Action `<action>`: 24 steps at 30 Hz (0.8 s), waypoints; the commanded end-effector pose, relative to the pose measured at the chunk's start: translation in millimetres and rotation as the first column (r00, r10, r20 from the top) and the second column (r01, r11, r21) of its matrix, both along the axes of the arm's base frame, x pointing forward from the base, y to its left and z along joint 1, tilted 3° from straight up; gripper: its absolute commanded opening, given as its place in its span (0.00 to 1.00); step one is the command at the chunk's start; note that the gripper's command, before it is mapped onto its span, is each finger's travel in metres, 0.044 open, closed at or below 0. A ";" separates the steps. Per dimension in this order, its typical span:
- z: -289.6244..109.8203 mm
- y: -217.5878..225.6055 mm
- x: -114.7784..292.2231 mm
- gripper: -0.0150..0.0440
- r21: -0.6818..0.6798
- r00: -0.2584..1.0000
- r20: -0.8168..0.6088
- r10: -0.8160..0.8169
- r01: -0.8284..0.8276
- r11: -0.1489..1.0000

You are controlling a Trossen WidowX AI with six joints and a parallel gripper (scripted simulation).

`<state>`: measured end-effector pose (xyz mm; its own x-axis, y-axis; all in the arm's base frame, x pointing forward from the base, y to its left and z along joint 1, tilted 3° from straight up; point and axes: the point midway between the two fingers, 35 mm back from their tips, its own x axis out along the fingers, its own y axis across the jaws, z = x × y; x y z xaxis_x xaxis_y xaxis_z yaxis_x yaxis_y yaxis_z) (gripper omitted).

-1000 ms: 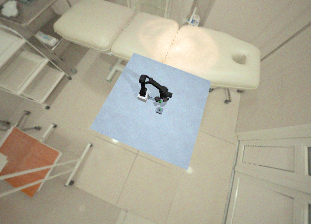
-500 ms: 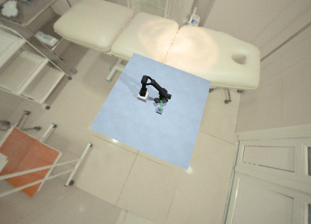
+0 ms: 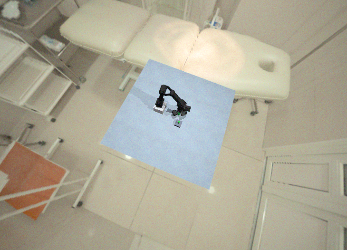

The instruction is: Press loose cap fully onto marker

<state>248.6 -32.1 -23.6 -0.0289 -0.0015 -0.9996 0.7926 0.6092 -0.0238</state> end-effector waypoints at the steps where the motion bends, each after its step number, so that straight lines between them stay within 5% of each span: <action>1: -8.6 0.8 -2.0 0.68 0.004 1.000 -0.005 0.003 -0.003 1.000; 22: -39.3 1.2 -5.4 0.68 0.004 1.000 -0.006 0.003 -0.003 1.000; 24: -39.2 1.3 -5.5 0.59 0.004 1.000 -0.006 0.003 -0.003 1.000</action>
